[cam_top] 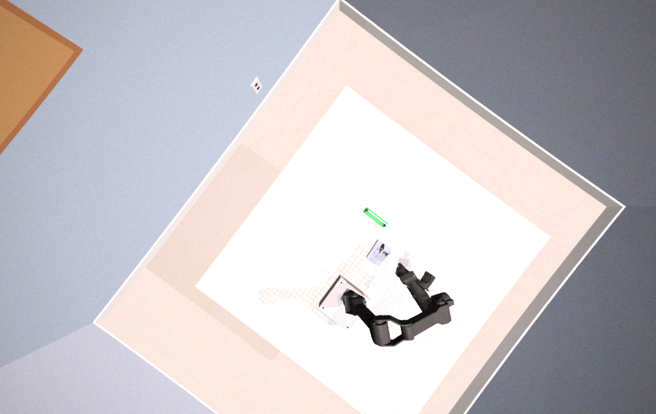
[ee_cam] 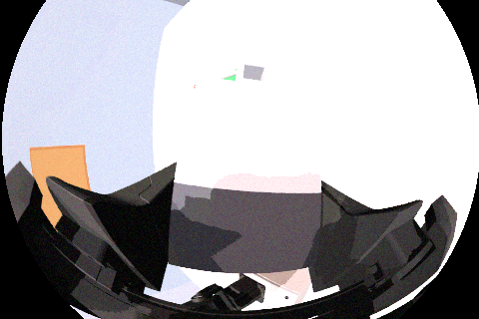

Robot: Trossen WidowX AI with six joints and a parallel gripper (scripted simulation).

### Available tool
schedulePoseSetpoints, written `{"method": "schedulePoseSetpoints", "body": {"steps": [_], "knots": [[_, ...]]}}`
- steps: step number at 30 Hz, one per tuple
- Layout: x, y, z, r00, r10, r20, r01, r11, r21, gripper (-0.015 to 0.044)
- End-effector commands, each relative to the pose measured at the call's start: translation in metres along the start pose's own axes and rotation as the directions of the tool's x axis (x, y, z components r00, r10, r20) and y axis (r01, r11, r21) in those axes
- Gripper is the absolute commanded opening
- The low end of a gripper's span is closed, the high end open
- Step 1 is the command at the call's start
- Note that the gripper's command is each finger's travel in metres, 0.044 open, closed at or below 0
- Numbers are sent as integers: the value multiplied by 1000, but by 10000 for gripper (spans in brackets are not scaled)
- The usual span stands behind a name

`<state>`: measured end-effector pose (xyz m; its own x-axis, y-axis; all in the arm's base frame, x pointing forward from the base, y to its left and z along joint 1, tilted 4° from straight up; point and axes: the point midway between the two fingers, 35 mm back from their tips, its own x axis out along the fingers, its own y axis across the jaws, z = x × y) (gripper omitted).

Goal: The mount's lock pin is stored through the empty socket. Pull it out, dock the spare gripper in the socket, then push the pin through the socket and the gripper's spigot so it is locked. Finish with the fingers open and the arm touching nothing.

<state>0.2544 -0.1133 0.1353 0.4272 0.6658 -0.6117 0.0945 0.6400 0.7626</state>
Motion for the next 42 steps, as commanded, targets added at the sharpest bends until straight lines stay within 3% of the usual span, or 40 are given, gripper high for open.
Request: {"method": "schedulePoseSetpoints", "body": {"steps": [1,14,28,36,42], "knots": [[0,11,-7,1000,15,9,-16,994,106,0],[6,29,-31,999,39,2,-36,904,425,0],[14,46,-59,998,64,-5,-41,696,716,0],[19,54,-74,997,78,-9,-35,539,841,0],[19,55,-75,997,79,-9,-34,525,850,0]]}}
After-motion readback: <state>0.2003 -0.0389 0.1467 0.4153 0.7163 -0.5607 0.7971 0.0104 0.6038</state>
